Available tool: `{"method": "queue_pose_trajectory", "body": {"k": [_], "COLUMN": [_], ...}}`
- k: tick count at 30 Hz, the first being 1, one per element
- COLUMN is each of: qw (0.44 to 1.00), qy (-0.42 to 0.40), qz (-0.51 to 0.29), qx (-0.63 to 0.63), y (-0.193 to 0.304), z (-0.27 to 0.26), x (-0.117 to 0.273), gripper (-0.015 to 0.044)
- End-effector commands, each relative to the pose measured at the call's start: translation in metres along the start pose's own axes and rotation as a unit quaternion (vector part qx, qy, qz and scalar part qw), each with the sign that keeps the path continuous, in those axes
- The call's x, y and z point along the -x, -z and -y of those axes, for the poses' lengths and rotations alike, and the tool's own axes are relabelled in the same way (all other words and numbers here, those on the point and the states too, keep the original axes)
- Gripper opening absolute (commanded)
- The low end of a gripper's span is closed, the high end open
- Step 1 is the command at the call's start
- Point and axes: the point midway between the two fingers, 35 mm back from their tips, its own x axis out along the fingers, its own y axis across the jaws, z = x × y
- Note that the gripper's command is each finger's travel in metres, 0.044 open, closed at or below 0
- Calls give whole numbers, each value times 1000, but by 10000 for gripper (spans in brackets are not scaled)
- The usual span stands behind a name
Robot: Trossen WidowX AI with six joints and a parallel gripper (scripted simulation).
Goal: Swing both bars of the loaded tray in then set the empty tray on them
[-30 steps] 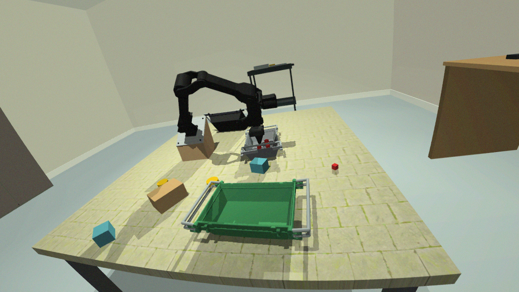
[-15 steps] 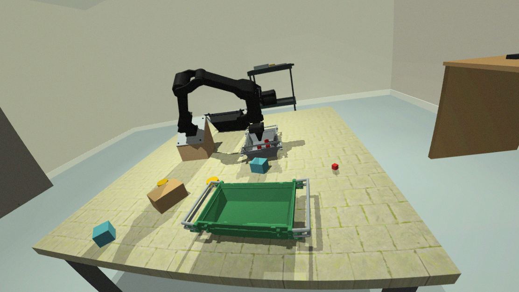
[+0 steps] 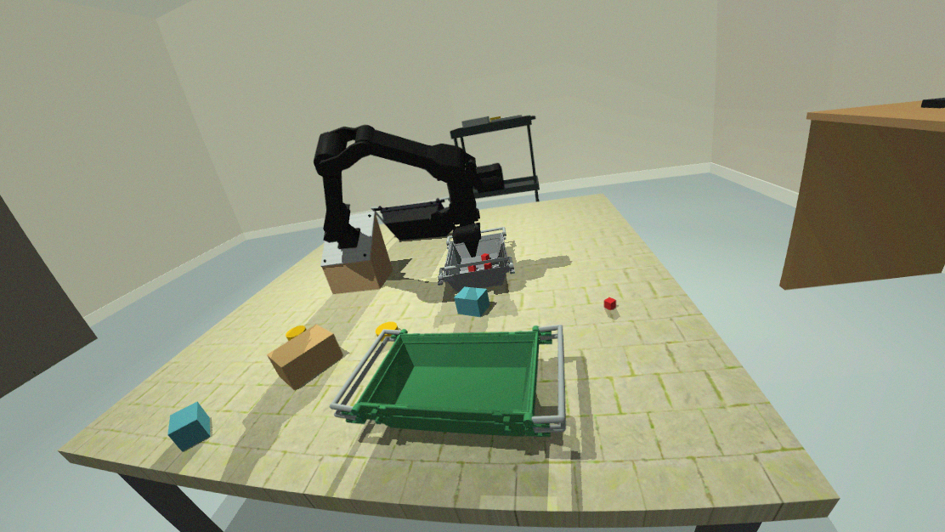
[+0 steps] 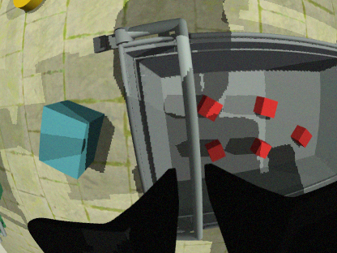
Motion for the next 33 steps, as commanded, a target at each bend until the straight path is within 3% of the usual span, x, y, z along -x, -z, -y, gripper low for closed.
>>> {"method": "queue_pose_trajectory", "body": {"k": [1,5,6,7,13,16,21,28,33], "qw": [1000,1000,1000,999,924,840,648,418,221], "qy": [1,8,3,4,10,12,14,8,2], "qz": [-1,-15,4,4,-4,-9,-16,-18,-14], "qx": [0,-16,9,39,381,542,761,908,975], "y": [0,0,-3,-2,14,18,17,13,8], "z": [0,-2,2,7,63,94,147,192,223], "x": [2,32,8,8,11,11,12,12,12], "gripper": [83,83,83,83,83,83,83,83,83]}}
